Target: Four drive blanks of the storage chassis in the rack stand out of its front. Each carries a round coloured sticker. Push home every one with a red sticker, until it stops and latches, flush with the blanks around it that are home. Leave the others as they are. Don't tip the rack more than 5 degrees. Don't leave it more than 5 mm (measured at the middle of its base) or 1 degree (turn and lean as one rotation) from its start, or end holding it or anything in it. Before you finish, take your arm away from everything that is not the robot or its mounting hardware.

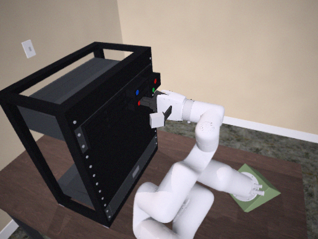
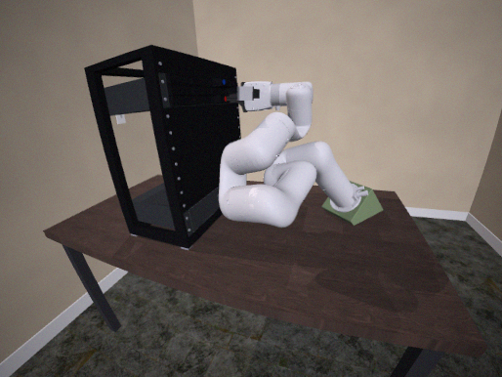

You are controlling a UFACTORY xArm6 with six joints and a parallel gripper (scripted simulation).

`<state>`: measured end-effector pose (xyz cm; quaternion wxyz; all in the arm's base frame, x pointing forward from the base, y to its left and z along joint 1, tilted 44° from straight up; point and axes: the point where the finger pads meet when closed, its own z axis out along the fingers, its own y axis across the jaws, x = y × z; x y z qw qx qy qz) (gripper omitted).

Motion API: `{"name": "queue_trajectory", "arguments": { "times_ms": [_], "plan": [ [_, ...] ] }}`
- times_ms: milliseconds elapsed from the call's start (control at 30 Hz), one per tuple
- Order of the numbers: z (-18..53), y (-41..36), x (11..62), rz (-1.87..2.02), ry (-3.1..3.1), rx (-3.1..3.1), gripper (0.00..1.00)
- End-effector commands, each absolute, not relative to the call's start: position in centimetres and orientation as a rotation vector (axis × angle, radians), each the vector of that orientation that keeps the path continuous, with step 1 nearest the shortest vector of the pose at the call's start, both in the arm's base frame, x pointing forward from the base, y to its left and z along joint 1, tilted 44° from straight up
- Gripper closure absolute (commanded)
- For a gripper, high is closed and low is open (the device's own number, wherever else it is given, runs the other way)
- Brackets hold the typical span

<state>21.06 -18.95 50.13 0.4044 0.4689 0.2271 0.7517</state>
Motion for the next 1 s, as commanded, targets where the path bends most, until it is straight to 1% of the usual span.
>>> {"name": "queue_trajectory", "arguments": {
  "times_ms": [0, 967],
  "plan": [
    [50.39, -18.99, 21.42, 1.897, 0.574, 1.183, 1.0],
    [50.88, -19.03, 22.37, 1.897, 0.574, 1.183, 1.0]
  ]
}}
